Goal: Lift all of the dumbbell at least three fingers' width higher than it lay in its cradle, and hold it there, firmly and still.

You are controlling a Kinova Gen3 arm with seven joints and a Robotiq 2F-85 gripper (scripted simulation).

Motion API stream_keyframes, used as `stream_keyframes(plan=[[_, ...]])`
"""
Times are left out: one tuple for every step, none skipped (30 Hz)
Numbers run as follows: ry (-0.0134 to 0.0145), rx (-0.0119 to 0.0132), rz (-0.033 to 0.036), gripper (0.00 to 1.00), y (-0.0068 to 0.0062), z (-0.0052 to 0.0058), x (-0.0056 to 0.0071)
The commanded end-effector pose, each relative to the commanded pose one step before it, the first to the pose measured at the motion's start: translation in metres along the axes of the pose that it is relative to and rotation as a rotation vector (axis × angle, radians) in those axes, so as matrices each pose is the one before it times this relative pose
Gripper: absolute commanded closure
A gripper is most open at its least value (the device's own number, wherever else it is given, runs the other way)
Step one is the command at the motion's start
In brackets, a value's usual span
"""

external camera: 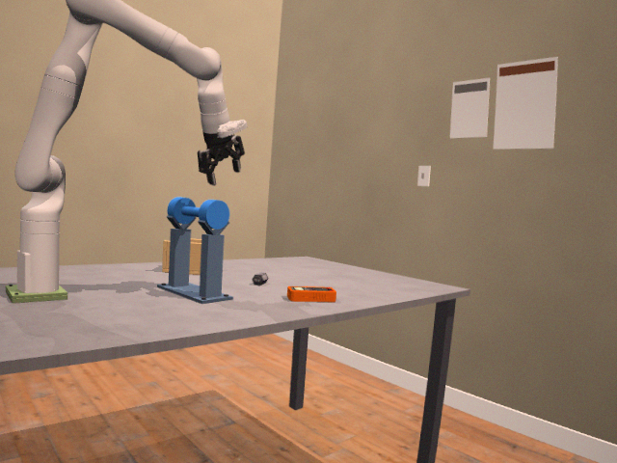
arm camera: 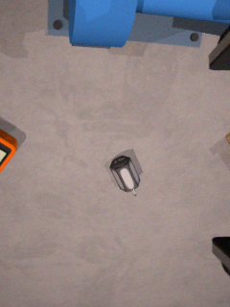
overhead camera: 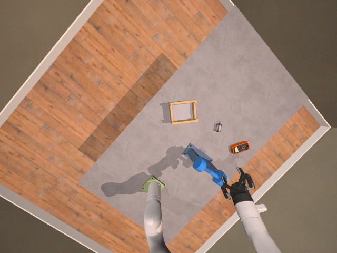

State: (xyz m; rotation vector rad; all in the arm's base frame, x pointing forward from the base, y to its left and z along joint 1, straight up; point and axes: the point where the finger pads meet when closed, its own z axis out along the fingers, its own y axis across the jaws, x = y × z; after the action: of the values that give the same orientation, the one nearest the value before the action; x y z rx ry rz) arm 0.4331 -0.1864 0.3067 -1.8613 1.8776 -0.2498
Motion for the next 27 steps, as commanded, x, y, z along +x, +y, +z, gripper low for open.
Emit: stream_keyframes(plan=[[0.03751,-0.08480,-0.01151,0.00,0.00380,-0.00542,-0.01363],[0.00772,-0.02238,0.00328,0.00,0.00359,-0.00037,-0.00135],[0.00820,-0.02183,0.00341,0.00,0.00353,-0.00040,-0.00115],[0.00897,-0.02088,0.00366,0.00,0.00339,-0.00050,-0.00085],[0.00962,-0.01989,0.00388,0.00,0.00325,-0.00058,-0.00058],[0.01014,-0.01887,0.00407,0.00,0.00311,-0.00066,-0.00033],[0.01055,-0.01783,0.00423,0.00,0.00295,-0.00073,-0.00011],[0.00888,-0.01916,0.00365,0.00,0.00317,-0.00033,-0.00058],[0.00738,-0.02041,0.00306,0.00,0.00338,0.00004,-0.00101],[0.00780,-0.01925,0.00319,0.00,0.00319,-0.00004,-0.00077],[0.00000,0.00000,0.00000,0.00,0.00000,0.00000,0.00000],[0.00000,0.00000,0.00000,0.00,0.00000,0.00000,0.00000],[0.00810,-0.01808,0.00328,0.00,0.00301,-0.00011,-0.00057],[0.00828,-0.01692,0.00334,0.00,0.00282,-0.00018,-0.00039],[0.00836,-0.01576,0.00337,0.00,0.00263,-0.00023,-0.00023],[0.00833,-0.01462,0.00336,0.00,0.00245,-0.00027,-0.00010],[0.00813,-0.01362,0.00329,0.00,0.00229,-0.00028,-0.00002],[0.00568,-0.01609,0.00237,0.00,0.00269,0.00037,-0.00073],[0.00566,-0.01481,0.00233,0.00,0.00247,0.00030,-0.00059],[0.00554,-0.01355,0.00226,0.00,0.00226,0.00024,-0.00047],[0.00535,-0.01232,0.00217,0.00,0.00206,0.00019,-0.00037],[0.00510,-0.01114,0.00206,0.00,0.00186,0.00015,-0.00028],[0.00479,-0.00999,0.00193,0.00,0.00167,0.00011,-0.00021],[0.00444,-0.00889,0.00179,0.00,0.00148,0.00008,-0.00016],[0.00405,-0.00783,0.00163,0.00,0.00131,0.00006,-0.00011],[0.00364,-0.00683,0.00146,0.00,0.00114,0.00004,-0.00008],[0.00322,-0.00589,0.00129,0.00,0.00098,0.00003,-0.00005]])
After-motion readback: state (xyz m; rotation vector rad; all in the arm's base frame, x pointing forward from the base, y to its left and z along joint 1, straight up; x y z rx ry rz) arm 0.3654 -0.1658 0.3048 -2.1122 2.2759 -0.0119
